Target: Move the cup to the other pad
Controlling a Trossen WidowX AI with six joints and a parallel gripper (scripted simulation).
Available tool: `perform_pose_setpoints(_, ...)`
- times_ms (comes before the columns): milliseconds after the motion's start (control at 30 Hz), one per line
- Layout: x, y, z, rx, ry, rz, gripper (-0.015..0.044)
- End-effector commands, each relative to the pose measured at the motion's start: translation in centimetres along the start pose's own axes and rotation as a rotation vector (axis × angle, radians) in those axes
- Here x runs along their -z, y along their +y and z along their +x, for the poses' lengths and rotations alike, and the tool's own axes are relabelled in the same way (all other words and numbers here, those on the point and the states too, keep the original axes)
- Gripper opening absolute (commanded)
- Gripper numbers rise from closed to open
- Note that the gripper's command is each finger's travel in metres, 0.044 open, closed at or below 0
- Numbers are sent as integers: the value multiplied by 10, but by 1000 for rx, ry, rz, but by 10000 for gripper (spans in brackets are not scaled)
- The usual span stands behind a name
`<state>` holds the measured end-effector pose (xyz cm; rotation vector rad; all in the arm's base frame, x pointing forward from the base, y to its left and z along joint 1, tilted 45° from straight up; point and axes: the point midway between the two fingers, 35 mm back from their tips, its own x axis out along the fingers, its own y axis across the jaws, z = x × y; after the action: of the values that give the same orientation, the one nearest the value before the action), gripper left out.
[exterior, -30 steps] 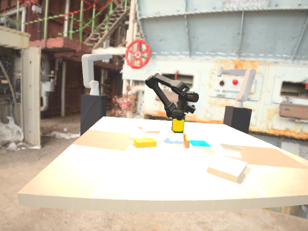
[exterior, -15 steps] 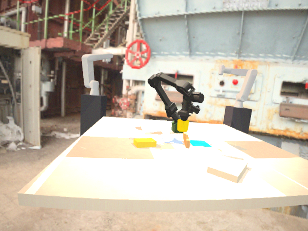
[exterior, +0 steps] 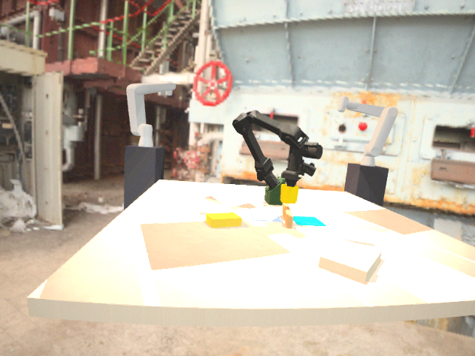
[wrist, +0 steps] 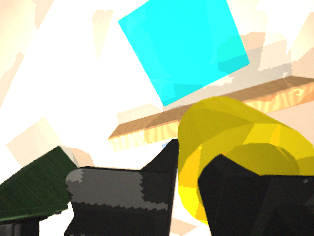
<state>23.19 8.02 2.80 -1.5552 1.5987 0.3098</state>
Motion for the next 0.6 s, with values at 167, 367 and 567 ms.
perform_pose_setpoints(167,-18,5,-2,0,-10,11,0)
perform_pose_setpoints(367,-29,8,-3,0,-11,11,0)
perform_pose_setpoints(567,-40,12,-4,0,-11,11,0)
